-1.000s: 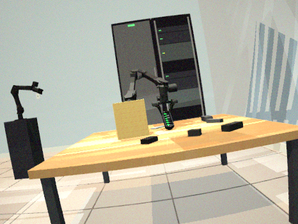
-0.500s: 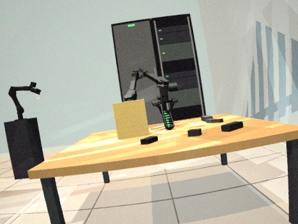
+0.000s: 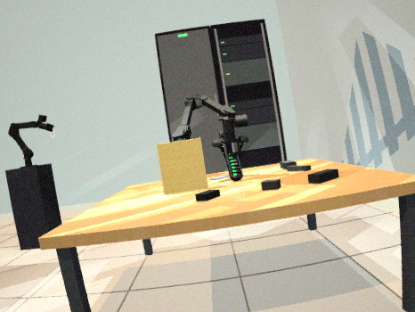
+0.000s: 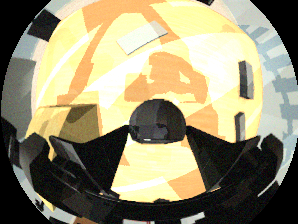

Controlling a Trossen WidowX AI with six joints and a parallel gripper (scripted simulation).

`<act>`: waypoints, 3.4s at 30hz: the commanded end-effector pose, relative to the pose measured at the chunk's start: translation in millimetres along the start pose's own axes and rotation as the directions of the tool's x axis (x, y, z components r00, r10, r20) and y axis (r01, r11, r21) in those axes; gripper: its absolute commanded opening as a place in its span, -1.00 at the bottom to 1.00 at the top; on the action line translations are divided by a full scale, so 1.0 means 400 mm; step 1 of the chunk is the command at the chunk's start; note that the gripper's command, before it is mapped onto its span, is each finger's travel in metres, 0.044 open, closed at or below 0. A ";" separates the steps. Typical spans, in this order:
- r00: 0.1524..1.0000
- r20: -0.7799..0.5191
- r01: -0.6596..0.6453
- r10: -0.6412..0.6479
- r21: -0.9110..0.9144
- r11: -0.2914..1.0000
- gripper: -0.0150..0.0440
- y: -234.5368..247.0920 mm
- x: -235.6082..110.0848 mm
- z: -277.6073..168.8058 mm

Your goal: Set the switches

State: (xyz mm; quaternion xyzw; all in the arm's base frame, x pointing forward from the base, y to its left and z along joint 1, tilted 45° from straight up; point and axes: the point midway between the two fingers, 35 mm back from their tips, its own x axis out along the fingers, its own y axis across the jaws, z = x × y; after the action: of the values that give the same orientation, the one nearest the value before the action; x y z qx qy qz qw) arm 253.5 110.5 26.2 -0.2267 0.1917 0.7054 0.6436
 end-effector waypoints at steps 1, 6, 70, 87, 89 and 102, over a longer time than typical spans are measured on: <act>1.000 -0.006 -0.006 0.006 -0.006 1.000 0.65 0.001 0.000 -0.017; 1.000 0.004 -0.006 0.006 -0.006 1.000 0.65 0.001 -0.004 -0.028; 1.000 -0.005 -0.006 0.006 -0.006 1.000 0.65 0.000 -0.040 -0.152; 0.999 -0.047 -0.006 0.005 -0.006 1.000 0.65 0.000 -0.045 -0.184; 0.999 -0.052 -0.006 0.005 -0.006 1.000 0.65 0.000 -0.045 -0.188; 0.996 -0.084 -0.005 0.005 -0.006 1.000 0.65 -0.001 -0.047 -0.212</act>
State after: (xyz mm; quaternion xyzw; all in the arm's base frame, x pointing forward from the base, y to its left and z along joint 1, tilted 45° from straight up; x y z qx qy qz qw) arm 264.3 45.9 -26.3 -0.2523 0.2096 0.6909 0.6443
